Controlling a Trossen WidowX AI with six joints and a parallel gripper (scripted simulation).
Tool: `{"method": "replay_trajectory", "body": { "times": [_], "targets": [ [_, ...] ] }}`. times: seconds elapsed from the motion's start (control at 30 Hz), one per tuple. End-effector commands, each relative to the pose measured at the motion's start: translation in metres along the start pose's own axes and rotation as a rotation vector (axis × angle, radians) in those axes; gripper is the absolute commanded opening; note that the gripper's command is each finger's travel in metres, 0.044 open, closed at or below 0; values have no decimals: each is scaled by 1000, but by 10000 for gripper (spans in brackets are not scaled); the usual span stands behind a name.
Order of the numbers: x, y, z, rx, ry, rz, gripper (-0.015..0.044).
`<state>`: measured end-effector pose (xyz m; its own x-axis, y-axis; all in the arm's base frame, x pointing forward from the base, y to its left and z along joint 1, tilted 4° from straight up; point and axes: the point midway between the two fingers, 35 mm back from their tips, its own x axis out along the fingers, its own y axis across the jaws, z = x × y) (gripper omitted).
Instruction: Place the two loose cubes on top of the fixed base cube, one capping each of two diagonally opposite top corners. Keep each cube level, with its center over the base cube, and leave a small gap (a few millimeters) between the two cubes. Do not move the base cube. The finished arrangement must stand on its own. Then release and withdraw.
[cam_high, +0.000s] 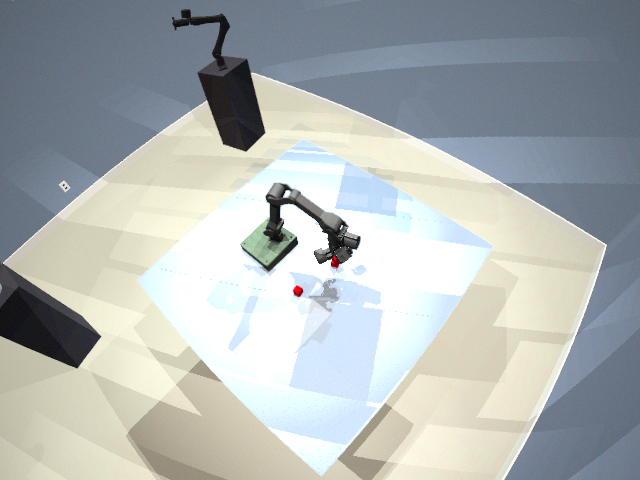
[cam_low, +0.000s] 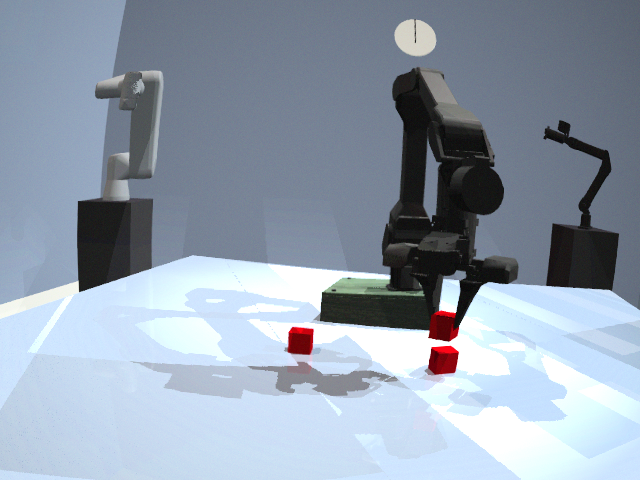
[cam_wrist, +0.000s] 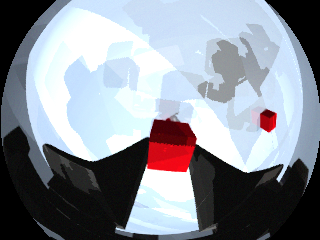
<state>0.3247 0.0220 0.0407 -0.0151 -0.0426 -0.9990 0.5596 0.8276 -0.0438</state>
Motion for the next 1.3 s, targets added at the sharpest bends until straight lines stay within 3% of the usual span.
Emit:
{"method": "replay_trajectory", "body": {
  "times": [0.0, 0.97, 1.1, 1.27],
  "targets": [
    [10, 0, -1, 8, 7, 1, 105],
    [22, -1, -1, 4, 7, 1, 105],
    [22, -1, -1, 4, 7, 1, 205],
    [22, -1, -1, 4, 7, 1, 205]
  ]
}}
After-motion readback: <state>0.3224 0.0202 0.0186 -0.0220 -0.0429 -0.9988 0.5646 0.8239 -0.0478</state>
